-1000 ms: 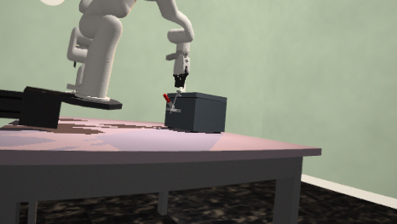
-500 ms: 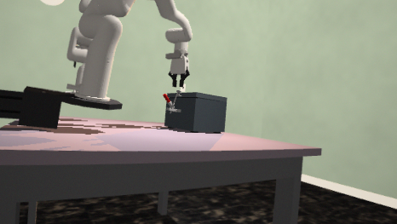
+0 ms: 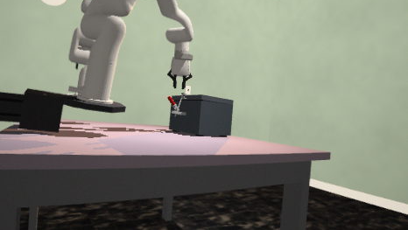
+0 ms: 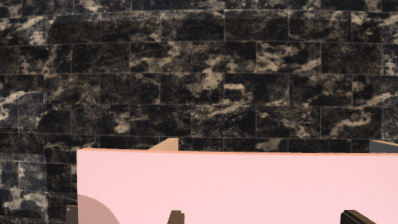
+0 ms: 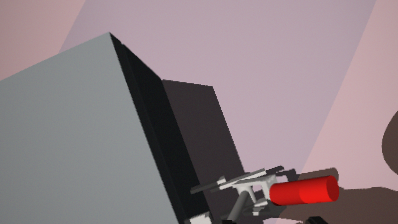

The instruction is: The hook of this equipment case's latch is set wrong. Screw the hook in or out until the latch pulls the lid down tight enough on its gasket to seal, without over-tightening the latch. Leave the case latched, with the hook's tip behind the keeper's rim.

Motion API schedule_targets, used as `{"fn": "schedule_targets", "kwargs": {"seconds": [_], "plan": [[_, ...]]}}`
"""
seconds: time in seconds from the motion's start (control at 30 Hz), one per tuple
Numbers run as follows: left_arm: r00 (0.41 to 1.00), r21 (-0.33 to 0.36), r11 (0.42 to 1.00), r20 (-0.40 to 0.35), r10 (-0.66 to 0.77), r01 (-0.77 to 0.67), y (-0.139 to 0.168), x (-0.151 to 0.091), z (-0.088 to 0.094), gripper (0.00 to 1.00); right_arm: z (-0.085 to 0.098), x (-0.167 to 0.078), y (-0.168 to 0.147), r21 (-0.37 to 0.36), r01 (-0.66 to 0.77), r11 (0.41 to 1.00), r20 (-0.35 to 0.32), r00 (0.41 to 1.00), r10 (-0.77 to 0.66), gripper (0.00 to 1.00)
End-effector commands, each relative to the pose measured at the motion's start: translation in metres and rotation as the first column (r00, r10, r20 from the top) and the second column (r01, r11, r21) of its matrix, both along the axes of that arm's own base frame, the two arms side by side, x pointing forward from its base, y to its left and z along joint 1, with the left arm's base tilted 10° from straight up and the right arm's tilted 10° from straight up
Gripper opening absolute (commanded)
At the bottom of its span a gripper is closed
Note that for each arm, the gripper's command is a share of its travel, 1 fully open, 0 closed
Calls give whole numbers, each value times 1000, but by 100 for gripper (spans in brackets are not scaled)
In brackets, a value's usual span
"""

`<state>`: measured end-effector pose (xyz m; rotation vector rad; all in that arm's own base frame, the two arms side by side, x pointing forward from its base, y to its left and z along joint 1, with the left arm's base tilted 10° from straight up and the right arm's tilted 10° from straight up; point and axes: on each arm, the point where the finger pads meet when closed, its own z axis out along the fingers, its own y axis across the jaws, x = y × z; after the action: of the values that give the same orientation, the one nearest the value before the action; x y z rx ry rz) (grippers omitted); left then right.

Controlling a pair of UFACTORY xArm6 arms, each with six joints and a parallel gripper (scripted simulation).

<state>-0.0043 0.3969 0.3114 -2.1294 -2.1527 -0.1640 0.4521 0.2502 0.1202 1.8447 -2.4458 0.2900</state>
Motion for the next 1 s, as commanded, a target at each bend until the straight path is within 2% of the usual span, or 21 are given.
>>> {"fn": "schedule_targets", "kwargs": {"seconds": [0.0, 0.03, 0.1, 0.13, 0.23, 0.33, 0.47, 0.6, 0.67, 0.7, 0.8, 0.97], "plan": [[1000, 4, 1000, 0, 0, 0, 1, 0, 2, 100, 2, -9, 0, 7, -271, 963, -51, 961, 271, 41], [1000, 4, 1000, 0, 0, 0, 1, 0, 2, 100, 2, -11, 0, 5, -323, 946, -60, 945, 323, 41], [1000, 4, 1000, 0, 0, 0, 1, 0, 2, 100, 2, -11, 0, 5, -323, 946, -60, 945, 323, 41], [1000, 4, 1000, 0, 0, 0, 1, 0, 2, 100, 2, -13, 0, 7, -469, 883, -89, 880, 467, 41], [1000, 4, 1000, 0, 0, 0, 1, 0, 2, 100, 1, -19, 0, 6, -569, 822, -109, 817, 566, 41], [1000, 4, 1000, 0, 0, 0, 1, 0, 2, 100, 1, -24, -1, 12, -694, 720, -138, 712, 689, 41], [1000, 4, 1000, 0, 0, 0, 1, 0, 2, 100, 1, -31, -1, 28, -834, 552, -174, 539, 824, 41], [1000, 4, 1000, 0, 0, 0, 1, 0, 2, 100, 1, -35, -2, 53, -932, 359, -205, 341, 917, 41], [1000, 4, 1000, 0, 0, 0, 1, 0, 2, 100, 1, -35, -2, 53, -932, 359, -205, 341, 917, 41], [1000, 4, 1000, 0, 0, 0, 1, 0, 2, 100, 1, -36, -2, 79, -975, 210, -222, 188, 957, 41], [1000, 4, 1000, 0, 0, 0, 1, 0, 2, 100, 1, -39, -2, 98, -991, 96, -232, 71, 970, 41], [1000, 4, 1000, 0, 0, 0, 1, 0, 2, 100, 1, -41, -2, 155, -974, -163, -238, -197, 951, 41]]}}
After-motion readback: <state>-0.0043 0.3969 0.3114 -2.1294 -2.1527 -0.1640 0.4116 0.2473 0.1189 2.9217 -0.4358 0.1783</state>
